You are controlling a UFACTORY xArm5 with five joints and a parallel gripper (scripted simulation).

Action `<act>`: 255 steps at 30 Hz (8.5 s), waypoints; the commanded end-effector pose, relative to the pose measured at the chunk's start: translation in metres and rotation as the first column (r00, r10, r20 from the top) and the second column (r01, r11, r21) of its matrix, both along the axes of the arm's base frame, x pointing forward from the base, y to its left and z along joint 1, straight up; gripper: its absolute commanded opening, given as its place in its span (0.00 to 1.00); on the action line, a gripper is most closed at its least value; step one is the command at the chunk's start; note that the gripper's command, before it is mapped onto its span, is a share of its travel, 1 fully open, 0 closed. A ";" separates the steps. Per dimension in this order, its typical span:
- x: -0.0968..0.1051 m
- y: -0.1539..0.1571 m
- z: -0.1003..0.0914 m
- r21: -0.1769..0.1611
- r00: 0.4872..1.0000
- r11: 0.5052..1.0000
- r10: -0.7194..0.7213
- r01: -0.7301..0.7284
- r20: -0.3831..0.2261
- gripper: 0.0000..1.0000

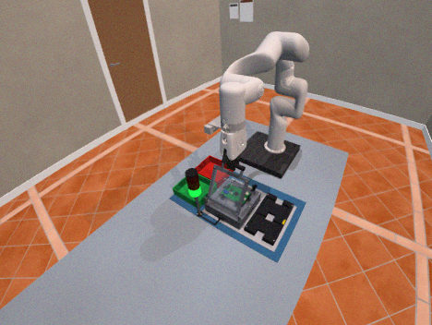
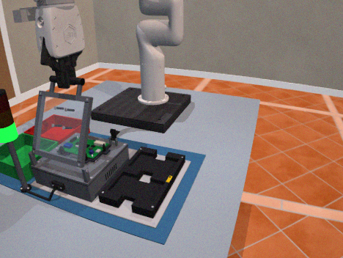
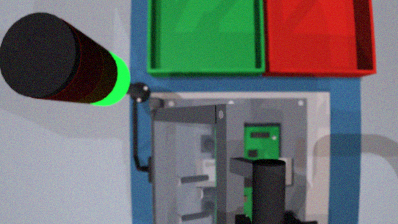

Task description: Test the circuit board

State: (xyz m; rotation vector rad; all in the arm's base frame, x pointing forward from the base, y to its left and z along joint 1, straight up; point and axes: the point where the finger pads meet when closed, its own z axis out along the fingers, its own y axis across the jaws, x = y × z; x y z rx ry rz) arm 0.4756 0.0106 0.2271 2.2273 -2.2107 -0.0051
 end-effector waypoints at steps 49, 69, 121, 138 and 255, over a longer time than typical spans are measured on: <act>0.062 0.001 0.022 0.000 1.000 1.000 0.000 0.000 0.005 0.28; 0.062 0.001 0.022 0.000 1.000 1.000 0.000 0.000 0.005 0.28; 0.062 0.001 0.020 0.000 1.000 1.000 0.000 0.000 0.005 0.00; 0.062 0.001 0.020 0.000 1.000 1.000 0.000 0.000 0.005 0.00; 0.114 0.001 0.073 0.000 1.000 1.000 0.000 0.000 0.005 1.00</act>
